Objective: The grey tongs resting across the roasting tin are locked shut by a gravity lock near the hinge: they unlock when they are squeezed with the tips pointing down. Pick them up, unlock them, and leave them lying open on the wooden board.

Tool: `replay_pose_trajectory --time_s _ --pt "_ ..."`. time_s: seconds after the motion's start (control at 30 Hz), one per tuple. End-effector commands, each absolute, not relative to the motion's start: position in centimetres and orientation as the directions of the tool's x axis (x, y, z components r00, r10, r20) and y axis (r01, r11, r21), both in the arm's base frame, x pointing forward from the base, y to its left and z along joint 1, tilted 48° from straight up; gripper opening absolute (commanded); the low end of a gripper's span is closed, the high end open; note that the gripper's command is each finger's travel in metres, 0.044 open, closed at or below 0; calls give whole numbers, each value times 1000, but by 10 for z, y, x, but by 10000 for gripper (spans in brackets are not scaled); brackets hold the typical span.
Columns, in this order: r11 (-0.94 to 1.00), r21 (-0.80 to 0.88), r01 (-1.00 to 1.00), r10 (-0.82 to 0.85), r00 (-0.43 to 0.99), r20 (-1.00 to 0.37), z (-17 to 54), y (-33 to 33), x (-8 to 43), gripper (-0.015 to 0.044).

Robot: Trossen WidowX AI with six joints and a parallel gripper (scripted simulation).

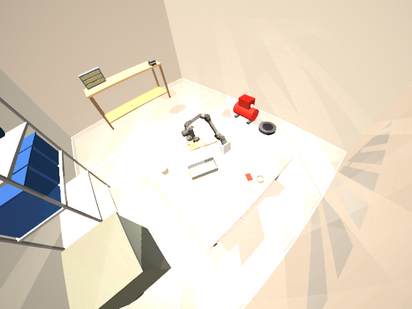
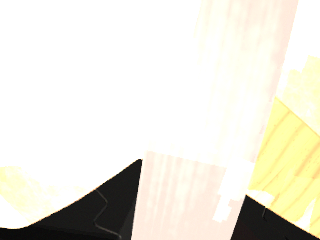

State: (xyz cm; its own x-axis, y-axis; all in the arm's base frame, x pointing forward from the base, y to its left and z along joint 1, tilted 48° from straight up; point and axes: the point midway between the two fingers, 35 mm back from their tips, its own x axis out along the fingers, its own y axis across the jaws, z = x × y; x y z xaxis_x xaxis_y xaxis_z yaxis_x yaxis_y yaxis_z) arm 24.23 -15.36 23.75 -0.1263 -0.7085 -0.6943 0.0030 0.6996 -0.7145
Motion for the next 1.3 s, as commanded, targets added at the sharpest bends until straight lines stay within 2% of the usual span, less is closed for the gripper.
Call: replay_pose_trajectory --time_s 0.0,0.9,1.27 --pt "697 -715 57 -705 -122 -698 248 -161 224 -150" --pt "535 -722 439 -753 -139 -643 307 -178 84 -150" --pt "528 -732 431 -776 -104 -622 311 -174 82 -150"
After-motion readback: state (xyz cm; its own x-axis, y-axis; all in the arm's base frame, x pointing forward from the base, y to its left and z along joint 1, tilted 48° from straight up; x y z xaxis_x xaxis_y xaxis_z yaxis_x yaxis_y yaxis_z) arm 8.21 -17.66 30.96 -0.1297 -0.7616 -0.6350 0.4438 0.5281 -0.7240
